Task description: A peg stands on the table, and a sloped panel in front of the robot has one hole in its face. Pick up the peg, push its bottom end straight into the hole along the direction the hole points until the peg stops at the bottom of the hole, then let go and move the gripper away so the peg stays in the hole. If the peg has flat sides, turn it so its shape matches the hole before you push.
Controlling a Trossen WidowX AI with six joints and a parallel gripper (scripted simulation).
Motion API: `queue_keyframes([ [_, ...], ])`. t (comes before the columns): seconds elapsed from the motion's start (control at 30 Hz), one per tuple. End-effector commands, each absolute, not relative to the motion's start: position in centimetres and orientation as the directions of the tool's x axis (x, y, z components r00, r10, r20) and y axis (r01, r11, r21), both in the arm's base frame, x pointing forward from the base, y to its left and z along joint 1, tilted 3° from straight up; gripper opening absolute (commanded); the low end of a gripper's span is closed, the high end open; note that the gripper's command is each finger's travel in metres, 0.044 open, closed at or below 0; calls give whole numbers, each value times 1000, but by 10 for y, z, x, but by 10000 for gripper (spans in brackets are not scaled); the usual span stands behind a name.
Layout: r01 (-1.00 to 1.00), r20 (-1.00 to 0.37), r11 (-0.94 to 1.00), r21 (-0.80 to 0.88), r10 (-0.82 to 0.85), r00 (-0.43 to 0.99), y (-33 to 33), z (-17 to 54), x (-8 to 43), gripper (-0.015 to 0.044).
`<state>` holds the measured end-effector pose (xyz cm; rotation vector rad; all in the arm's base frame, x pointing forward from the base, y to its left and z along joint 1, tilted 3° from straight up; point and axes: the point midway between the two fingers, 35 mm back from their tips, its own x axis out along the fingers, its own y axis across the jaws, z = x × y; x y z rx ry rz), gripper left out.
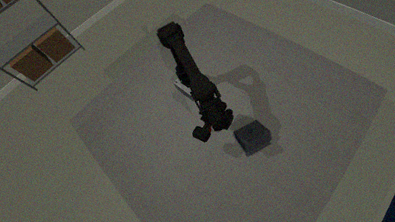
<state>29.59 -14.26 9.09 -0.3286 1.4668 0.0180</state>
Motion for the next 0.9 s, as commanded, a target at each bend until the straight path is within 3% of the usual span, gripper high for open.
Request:
queue_keyframes([
  [0.0,-302,-993,946,-117,-112,36,-136,80,276,440],
  [0.17,-367,-999,929,-39,-50,-21,-132,75,263,440],
  [0.87,-367,-999,929,-39,-50,-21,-133,53,265,440],
])
